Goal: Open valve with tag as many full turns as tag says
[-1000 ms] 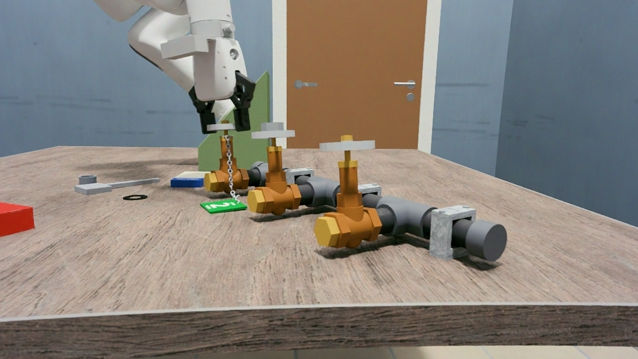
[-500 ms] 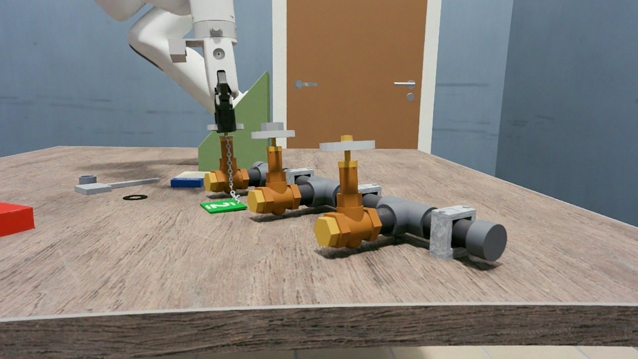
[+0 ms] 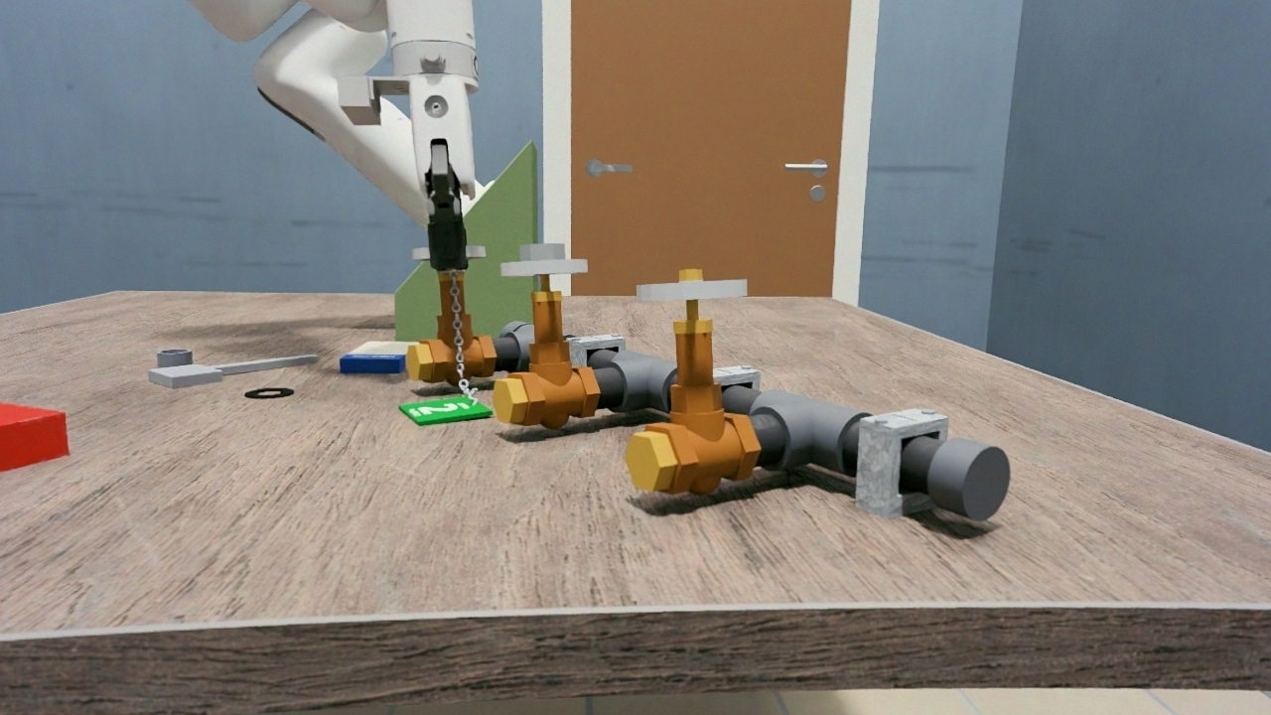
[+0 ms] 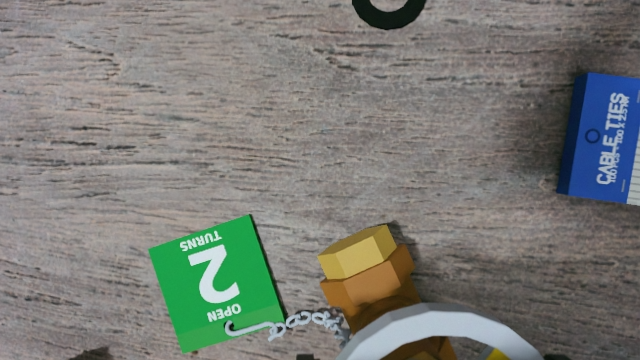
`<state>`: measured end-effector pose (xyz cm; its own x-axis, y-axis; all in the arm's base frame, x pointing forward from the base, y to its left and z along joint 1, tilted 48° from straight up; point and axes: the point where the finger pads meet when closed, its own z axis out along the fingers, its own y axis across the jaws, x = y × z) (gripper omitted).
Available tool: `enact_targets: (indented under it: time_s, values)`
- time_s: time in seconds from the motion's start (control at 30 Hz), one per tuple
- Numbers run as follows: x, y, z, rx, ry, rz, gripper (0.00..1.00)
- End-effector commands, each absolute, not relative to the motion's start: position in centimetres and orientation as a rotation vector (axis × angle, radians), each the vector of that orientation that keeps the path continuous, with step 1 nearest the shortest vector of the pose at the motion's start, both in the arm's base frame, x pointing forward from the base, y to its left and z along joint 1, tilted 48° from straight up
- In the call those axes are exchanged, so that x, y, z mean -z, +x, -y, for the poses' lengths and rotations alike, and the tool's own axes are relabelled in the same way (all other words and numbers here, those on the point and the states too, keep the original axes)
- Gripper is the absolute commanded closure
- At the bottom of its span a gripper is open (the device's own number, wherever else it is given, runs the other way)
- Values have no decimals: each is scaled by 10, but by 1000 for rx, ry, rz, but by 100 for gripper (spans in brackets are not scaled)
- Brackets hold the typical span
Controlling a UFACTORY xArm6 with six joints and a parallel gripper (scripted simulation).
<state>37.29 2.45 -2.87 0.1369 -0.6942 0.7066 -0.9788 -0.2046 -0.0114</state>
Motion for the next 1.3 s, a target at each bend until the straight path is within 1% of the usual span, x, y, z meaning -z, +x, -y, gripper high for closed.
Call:
enact_targets:
  time_s: [0.0,0.8,1.03,1.27]
  values:
    - [28,374,-25,-825,1963,1603,100]
    - [28,374,-25,-807,1992,1552,100]
    - [28,374,-25,-747,2080,1384,100]
    - [28,374,-25,-631,2210,1068,100]
